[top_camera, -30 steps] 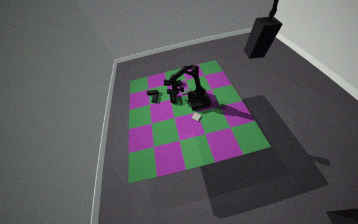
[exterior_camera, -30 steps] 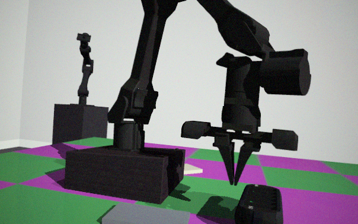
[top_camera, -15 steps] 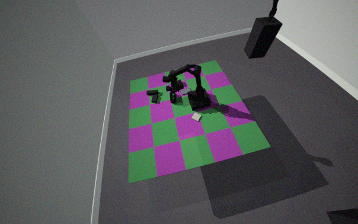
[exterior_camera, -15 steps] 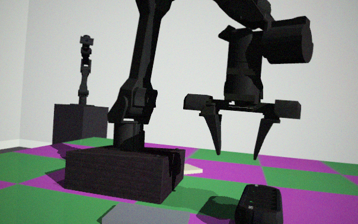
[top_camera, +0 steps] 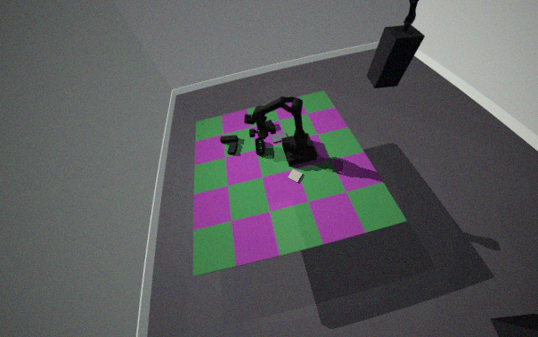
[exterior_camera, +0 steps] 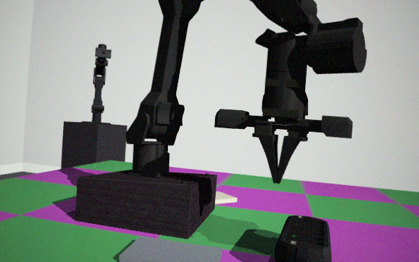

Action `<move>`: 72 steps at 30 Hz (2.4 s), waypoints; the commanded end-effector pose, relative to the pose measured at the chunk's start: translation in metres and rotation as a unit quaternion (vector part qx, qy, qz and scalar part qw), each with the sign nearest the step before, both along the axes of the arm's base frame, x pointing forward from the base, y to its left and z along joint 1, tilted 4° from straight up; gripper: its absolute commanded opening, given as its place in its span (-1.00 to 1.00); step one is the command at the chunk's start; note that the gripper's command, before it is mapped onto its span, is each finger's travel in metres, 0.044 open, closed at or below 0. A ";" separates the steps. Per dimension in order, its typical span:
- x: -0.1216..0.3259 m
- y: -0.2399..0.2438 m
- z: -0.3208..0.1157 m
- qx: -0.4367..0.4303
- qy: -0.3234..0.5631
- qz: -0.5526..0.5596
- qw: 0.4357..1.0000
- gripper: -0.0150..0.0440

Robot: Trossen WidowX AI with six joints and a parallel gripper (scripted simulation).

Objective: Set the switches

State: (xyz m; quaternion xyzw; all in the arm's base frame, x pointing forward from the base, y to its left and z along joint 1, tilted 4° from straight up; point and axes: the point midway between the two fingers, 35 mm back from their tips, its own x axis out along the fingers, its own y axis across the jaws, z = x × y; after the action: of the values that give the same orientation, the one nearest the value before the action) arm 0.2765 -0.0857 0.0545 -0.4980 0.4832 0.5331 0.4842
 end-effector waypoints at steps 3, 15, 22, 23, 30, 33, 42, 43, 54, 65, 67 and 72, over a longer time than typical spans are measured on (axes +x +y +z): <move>0.000 0.000 0.000 0.000 0.000 0.000 1.000 -0.40; 0.000 0.000 0.000 0.000 0.000 0.000 1.000 0.67; 0.001 0.000 0.000 0.000 0.001 0.000 1.000 0.91; 0.005 -0.002 0.000 0.000 0.005 0.000 1.000 0.82; 0.050 -0.019 -0.008 -0.003 0.054 0.002 0.999 0.20; 0.068 -0.026 -0.016 -0.005 0.076 0.004 0.997 -0.07; 0.107 -0.040 -0.051 -0.010 0.137 0.010 0.990 -0.49; 0.108 -0.040 -0.052 -0.010 0.138 0.010 0.990 -0.49; 0.108 -0.040 -0.061 -0.010 0.138 0.010 0.990 -0.49; 0.108 -0.040 -0.080 -0.010 0.138 0.010 0.990 -0.49; 0.108 -0.040 -0.083 -0.010 0.138 0.010 0.990 -0.49; 0.108 -0.039 -0.091 -0.010 0.138 0.010 0.990 -0.49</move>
State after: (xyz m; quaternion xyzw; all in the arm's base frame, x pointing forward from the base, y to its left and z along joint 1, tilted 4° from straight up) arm 0.3868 -0.1253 -0.0275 -0.4329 0.5420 0.5953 0.4054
